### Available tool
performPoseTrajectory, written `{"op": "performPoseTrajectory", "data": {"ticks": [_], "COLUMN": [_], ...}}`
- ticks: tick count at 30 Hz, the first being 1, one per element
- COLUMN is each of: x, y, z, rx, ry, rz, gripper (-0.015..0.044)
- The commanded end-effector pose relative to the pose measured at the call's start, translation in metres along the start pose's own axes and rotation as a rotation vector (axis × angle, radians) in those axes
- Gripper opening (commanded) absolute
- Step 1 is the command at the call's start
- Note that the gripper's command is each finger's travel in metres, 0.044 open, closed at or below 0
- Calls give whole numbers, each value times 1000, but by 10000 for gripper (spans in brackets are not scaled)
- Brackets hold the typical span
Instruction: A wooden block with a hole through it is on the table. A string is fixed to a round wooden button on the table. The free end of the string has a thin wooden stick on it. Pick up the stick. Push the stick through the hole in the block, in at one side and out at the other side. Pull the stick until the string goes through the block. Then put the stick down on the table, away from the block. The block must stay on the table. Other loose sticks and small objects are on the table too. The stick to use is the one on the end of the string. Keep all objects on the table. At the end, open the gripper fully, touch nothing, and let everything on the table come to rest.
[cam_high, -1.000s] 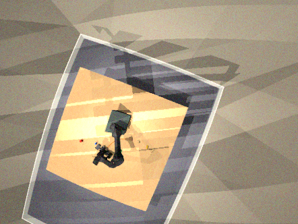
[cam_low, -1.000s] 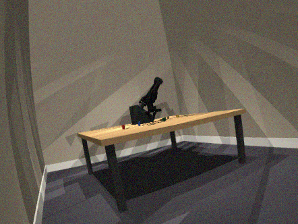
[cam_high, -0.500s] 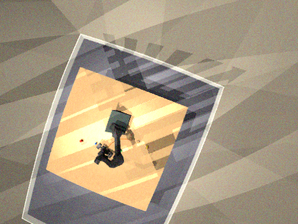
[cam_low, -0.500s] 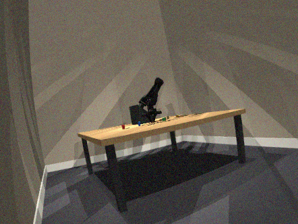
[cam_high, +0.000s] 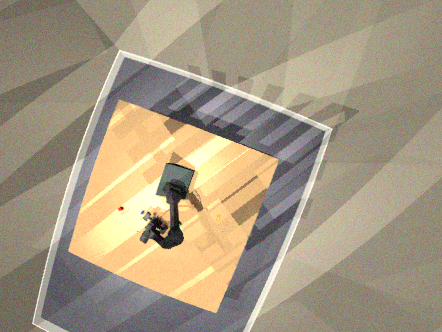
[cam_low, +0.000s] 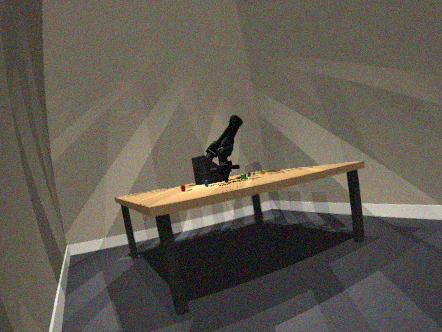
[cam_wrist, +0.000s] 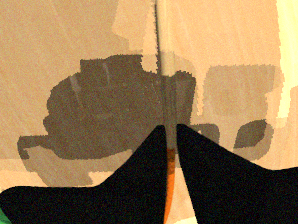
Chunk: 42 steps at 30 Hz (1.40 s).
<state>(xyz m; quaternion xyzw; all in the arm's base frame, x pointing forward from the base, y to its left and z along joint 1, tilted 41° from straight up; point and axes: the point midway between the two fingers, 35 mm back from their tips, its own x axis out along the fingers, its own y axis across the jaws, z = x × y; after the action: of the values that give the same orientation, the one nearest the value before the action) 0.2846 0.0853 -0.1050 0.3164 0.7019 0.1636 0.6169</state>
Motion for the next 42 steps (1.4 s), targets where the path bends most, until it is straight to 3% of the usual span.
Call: {"op": "performPoseTrajectory", "data": {"ticks": [1, 42], "x": [0, -52], "y": [0, -1], "z": [0, 2], "rx": [0, 0], "ry": [-1, -2], "rz": [0, -3], "gripper": [0, 0]}}
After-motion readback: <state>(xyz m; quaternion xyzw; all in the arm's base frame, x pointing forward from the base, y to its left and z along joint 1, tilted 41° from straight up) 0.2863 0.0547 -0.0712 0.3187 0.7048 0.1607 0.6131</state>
